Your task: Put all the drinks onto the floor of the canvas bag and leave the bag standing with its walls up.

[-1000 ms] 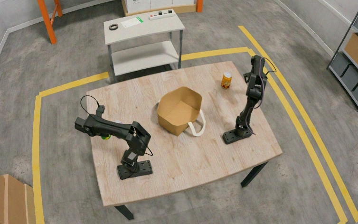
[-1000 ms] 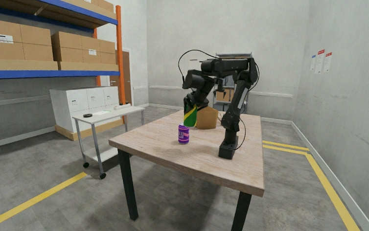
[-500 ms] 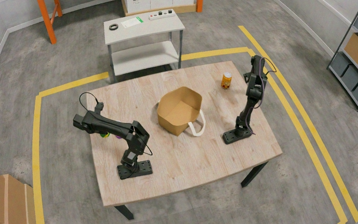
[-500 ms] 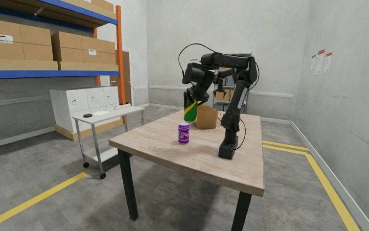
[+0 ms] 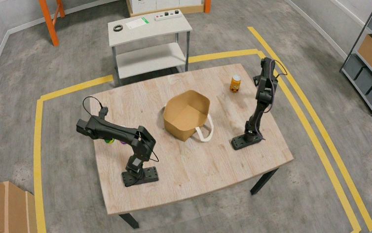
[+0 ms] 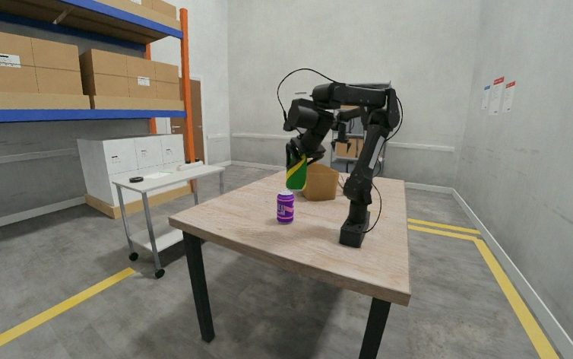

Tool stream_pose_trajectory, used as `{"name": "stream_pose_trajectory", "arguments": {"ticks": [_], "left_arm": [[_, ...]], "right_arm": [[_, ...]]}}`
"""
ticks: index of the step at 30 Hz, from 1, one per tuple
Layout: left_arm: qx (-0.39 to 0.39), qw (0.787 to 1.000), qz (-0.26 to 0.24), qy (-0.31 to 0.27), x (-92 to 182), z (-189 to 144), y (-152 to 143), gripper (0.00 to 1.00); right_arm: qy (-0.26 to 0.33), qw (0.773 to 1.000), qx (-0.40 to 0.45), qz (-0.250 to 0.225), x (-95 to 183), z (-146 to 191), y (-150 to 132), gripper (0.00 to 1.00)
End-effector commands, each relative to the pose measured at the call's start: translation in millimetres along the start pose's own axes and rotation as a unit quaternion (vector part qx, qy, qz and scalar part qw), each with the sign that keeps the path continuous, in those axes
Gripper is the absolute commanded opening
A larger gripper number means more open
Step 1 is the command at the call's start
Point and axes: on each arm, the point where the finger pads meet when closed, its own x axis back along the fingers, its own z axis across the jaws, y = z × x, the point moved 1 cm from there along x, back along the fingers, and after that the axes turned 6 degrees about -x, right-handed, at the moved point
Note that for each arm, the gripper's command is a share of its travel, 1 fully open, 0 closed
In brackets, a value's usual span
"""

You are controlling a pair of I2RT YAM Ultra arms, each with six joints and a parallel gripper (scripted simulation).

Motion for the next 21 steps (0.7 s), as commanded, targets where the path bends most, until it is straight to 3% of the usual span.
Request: {"name": "stream_pose_trajectory", "arguments": {"ticks": [1,7,8,21], "left_arm": [[-0.021,0.999,-0.034,0.023,7.2,-0.1,16.6,0.7],[-0.028,0.998,-0.035,0.032,12.0,2.8,20.1,0.7],[-0.001,0.999,-0.032,0.016,-0.5,-7.6,16.0,0.7],[-0.022,0.999,-0.035,0.025,-4.6,-30.2,40.5,0.7]], "right_arm": [[0.016,1.0,-0.001,-0.019,10.3,-1.6,1.0,1.0],[0.016,1.0,-0.001,-0.019,10.3,-1.6,1.0,1.0],[0.016,1.0,-0.001,-0.019,10.3,-1.6,1.0,1.0],[0.016,1.0,-0.001,-0.019,10.3,-1.6,1.0,1.0]]}}
